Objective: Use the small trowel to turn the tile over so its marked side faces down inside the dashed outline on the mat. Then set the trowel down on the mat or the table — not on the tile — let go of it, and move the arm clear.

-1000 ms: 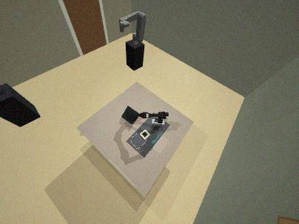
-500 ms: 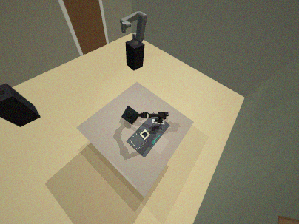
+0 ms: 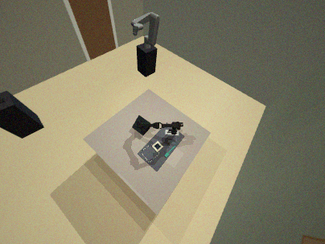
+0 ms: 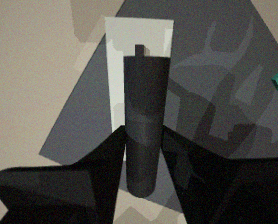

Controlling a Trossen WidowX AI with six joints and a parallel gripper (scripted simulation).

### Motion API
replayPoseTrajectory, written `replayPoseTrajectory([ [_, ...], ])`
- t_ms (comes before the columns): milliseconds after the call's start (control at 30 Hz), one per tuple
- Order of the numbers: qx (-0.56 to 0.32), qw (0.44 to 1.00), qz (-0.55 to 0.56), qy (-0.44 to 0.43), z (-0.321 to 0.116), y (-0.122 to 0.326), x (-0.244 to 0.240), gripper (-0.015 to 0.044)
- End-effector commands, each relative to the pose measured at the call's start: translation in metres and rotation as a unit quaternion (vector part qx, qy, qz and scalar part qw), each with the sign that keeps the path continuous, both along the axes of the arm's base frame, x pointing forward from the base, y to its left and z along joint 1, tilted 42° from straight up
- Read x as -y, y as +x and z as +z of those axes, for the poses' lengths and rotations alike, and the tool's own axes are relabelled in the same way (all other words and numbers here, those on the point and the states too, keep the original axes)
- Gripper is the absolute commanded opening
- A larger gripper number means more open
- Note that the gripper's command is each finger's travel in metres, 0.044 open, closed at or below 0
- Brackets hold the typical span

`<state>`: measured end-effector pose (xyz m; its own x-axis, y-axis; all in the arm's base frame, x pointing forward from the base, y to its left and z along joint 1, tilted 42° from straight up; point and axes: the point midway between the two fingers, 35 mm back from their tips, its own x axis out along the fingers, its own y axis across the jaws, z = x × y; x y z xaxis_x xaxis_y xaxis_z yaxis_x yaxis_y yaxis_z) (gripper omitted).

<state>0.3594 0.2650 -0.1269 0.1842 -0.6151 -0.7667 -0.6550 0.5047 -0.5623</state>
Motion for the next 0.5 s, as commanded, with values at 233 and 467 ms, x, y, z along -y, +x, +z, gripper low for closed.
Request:
replayPoseTrajectory([
  [233, -0.085, 0.99, 0.107, -0.028, -0.001, 0.0006, 0.001, 0.013],
  [467, -0.147, 0.971, 0.184, -0.047, -0.001, 0.0006, 0.0011, 0.013],
])
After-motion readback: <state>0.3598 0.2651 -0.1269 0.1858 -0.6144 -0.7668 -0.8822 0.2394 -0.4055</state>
